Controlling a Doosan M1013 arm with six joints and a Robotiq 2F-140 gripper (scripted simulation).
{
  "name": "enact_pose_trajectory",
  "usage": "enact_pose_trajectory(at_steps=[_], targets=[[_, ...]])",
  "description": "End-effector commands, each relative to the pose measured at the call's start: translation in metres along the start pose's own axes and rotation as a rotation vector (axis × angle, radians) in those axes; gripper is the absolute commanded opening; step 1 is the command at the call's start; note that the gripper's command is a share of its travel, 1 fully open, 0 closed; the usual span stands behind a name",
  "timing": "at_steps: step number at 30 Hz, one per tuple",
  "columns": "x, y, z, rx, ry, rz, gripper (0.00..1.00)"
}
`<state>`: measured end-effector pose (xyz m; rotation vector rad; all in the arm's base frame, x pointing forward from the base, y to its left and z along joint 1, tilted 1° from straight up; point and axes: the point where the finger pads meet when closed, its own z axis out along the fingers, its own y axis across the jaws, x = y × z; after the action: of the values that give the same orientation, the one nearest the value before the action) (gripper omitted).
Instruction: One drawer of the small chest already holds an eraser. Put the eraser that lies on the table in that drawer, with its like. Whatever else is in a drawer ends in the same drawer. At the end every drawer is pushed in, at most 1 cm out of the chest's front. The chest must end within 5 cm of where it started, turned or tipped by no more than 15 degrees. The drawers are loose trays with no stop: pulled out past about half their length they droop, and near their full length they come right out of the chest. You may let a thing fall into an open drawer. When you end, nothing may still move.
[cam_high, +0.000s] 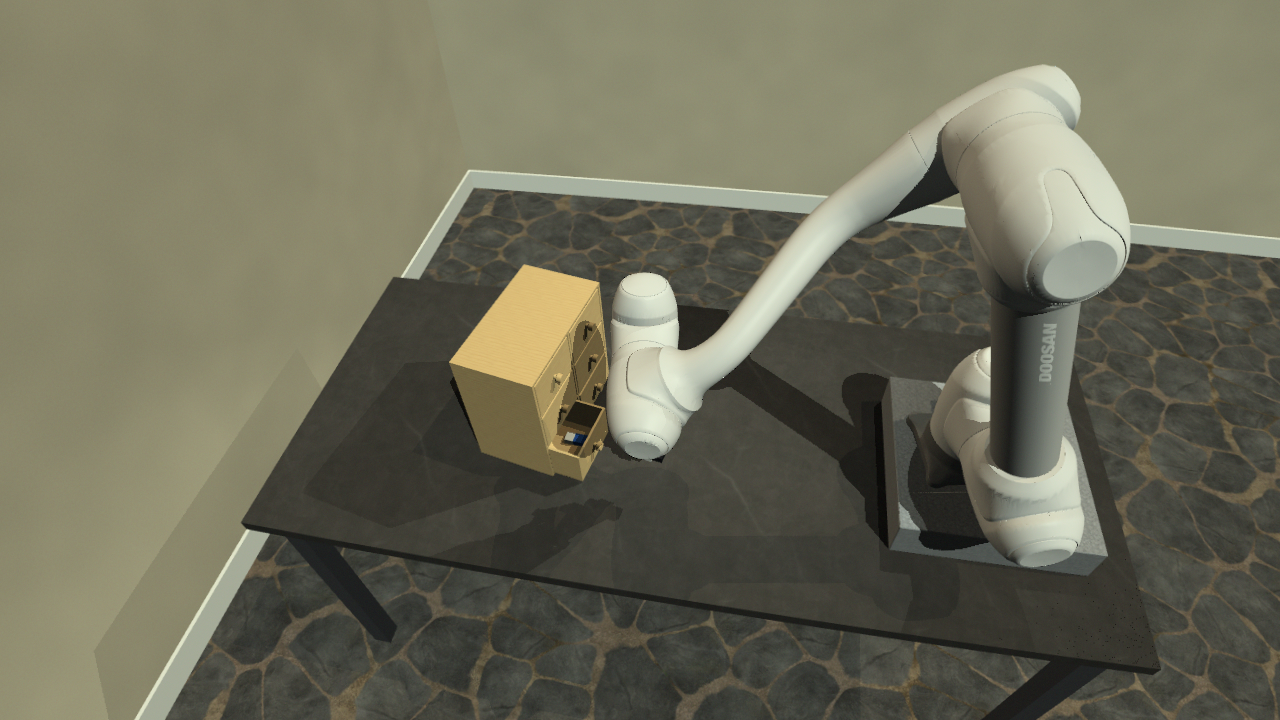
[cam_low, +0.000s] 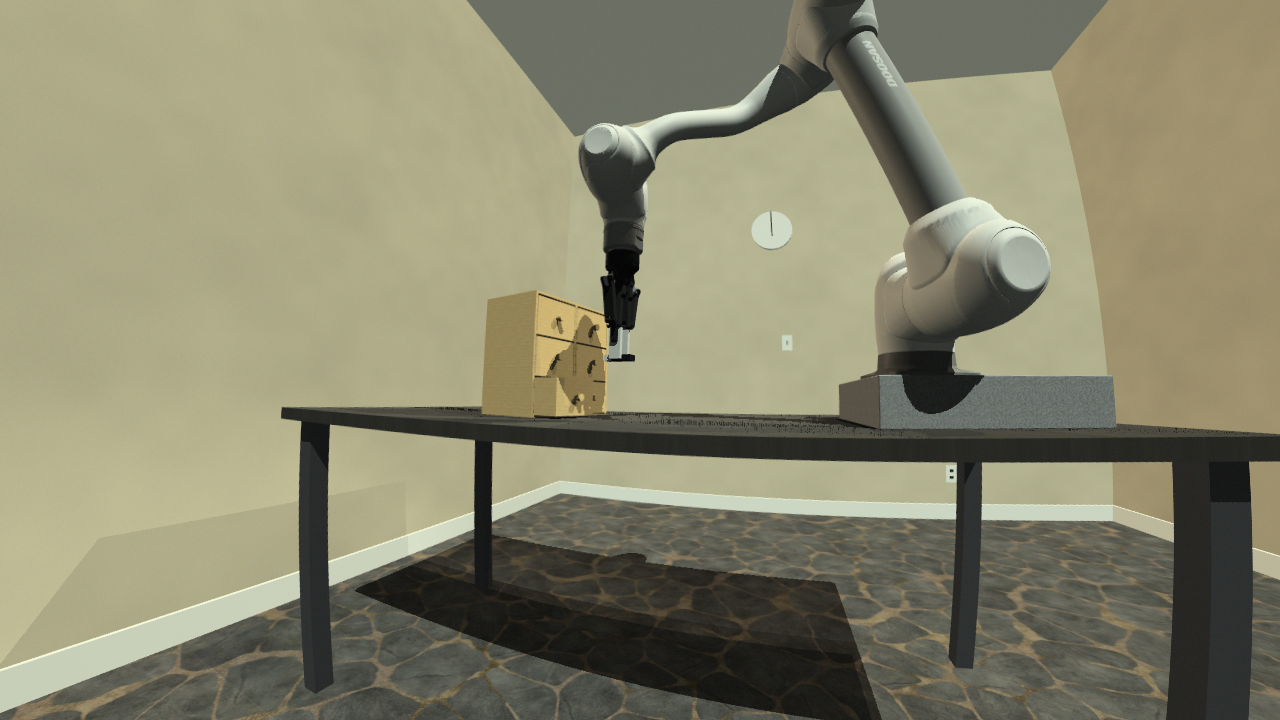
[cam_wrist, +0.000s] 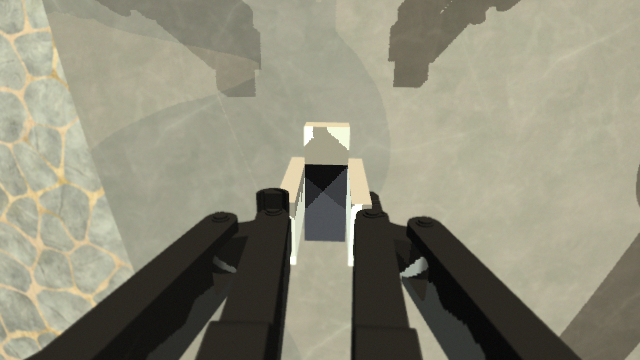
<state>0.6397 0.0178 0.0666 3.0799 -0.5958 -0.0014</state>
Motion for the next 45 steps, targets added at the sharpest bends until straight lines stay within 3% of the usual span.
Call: enact_pose_trajectory(at_steps=[1,8,14,16,28,45], targets=[[-0.001,0.000,0.000,-0.002,0.025,-0.003,0.11],[-0.003,0.000,0.001,-0.002,0.116,-0.003,0.11],[-0.005,0.000,0.003,-0.002,0.244,-0.003,0.11],[-0.005,0.000,0.003,-0.002,0.244,-0.003,0.11],[-0.010,0.000,0.007,-0.001,0.473,-0.003,0.11],[-0.014,0.000,0.010,-0.003,0.642,-0.002,0.11]])
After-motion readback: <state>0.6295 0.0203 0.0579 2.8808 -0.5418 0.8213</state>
